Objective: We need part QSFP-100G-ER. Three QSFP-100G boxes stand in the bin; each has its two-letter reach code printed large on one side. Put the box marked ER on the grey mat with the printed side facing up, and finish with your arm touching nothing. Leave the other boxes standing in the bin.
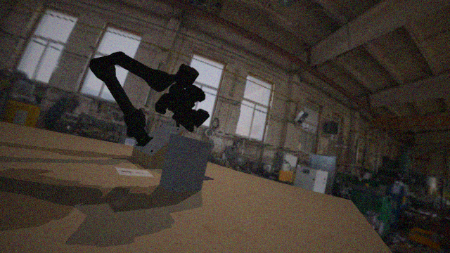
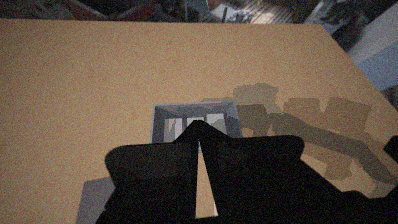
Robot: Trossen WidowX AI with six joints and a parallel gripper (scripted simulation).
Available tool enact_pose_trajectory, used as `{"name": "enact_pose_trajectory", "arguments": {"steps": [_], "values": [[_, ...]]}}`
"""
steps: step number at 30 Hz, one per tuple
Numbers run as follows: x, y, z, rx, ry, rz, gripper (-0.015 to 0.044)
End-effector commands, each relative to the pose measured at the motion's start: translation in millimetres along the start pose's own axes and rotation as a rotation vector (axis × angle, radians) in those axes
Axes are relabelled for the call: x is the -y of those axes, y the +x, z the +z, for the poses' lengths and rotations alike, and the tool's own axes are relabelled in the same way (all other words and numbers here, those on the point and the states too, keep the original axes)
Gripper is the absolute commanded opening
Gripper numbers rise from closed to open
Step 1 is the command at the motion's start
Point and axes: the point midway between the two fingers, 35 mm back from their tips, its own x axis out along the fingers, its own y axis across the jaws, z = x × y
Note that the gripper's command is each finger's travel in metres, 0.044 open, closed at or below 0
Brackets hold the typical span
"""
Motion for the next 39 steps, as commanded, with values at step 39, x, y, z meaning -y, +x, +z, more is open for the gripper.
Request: {"name": "enact_pose_trajectory", "arguments": {"steps": [39], "values": [[1, 23, -39, -0.005, -0.008, -0.001, 0.0]]}}
